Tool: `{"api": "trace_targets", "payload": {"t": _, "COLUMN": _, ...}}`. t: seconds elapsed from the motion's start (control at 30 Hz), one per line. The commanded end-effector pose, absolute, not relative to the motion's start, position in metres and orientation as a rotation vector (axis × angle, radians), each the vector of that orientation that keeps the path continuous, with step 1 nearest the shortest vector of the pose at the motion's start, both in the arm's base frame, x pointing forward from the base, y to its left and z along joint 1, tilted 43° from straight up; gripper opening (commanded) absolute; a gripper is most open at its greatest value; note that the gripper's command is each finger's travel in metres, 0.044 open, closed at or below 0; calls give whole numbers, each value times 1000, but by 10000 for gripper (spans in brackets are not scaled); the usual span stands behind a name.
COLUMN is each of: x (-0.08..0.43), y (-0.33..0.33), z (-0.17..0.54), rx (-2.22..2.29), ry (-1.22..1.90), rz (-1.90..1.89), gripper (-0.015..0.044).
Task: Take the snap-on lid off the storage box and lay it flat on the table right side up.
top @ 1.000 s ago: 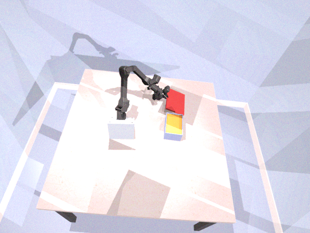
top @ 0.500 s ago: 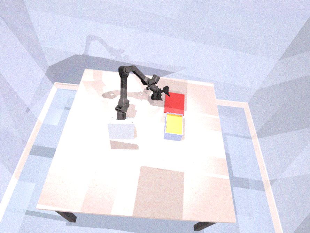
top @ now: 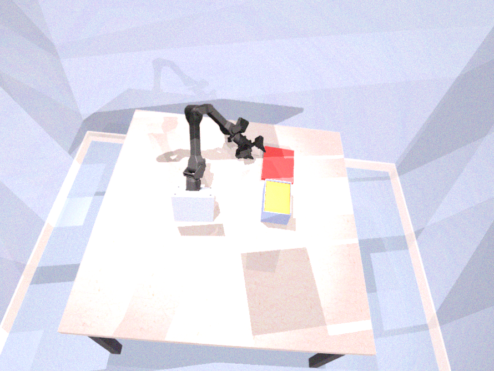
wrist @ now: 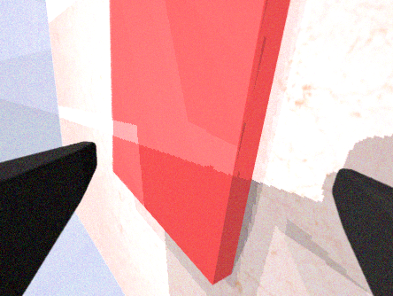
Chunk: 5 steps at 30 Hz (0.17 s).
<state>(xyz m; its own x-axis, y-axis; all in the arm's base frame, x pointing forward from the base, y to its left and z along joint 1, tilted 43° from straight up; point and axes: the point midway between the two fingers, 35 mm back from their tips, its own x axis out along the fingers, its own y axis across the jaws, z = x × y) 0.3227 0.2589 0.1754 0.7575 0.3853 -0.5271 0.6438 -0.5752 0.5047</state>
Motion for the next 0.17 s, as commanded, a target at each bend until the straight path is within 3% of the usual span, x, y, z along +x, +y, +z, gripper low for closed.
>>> {"api": "trace_targets", "payload": {"t": 0.0, "x": 314, "y": 258, "z": 179, "rx": 2257, "ry": 759, "rz": -468, "gripper": 440}}
{"api": "trace_targets", "payload": {"t": 0.13, "x": 306, "y": 258, "z": 180, "rx": 2257, "ry": 759, "rz": -468, "gripper": 440}}
